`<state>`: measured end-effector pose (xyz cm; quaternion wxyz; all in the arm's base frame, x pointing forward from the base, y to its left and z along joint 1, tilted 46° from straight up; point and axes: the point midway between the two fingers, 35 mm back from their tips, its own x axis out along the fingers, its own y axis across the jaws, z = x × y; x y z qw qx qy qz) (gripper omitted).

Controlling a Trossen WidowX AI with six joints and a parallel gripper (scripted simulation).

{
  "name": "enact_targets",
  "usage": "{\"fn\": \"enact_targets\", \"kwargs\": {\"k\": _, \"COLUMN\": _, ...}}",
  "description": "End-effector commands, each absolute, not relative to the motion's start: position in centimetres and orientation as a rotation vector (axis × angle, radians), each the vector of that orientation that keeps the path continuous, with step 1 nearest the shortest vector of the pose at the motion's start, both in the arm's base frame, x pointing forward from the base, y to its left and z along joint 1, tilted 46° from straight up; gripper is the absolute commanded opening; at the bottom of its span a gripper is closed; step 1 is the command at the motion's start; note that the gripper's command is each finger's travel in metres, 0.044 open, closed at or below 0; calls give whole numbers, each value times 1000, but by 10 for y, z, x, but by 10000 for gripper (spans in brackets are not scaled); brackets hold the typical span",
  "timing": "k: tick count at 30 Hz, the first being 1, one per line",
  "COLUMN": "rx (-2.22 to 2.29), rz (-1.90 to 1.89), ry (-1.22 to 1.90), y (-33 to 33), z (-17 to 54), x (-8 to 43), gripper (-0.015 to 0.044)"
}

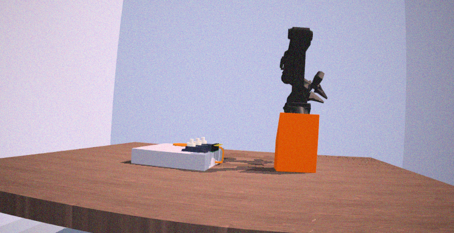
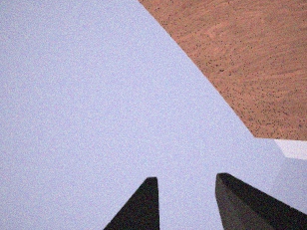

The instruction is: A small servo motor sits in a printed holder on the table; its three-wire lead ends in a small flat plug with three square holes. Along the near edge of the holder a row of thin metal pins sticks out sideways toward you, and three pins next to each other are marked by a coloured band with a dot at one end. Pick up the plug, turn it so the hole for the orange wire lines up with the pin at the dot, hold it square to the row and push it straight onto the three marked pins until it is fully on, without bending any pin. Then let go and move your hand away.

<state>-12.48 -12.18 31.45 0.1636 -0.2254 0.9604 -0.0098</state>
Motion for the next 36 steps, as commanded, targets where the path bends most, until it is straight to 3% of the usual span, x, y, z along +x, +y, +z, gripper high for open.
{"fn": "enact_targets", "kwargs": {"k": 1, "rx": -706, "rz": -109, "ry": 2691, "y": -134, "z": 312, "x": -117, "gripper": 115}}
{"fn": "enact_targets", "kwargs": {"k": 36, "rx": -1020, "rz": -617, "ry": 2214, "y": -198, "z": 305, "x": -50, "gripper": 115}}
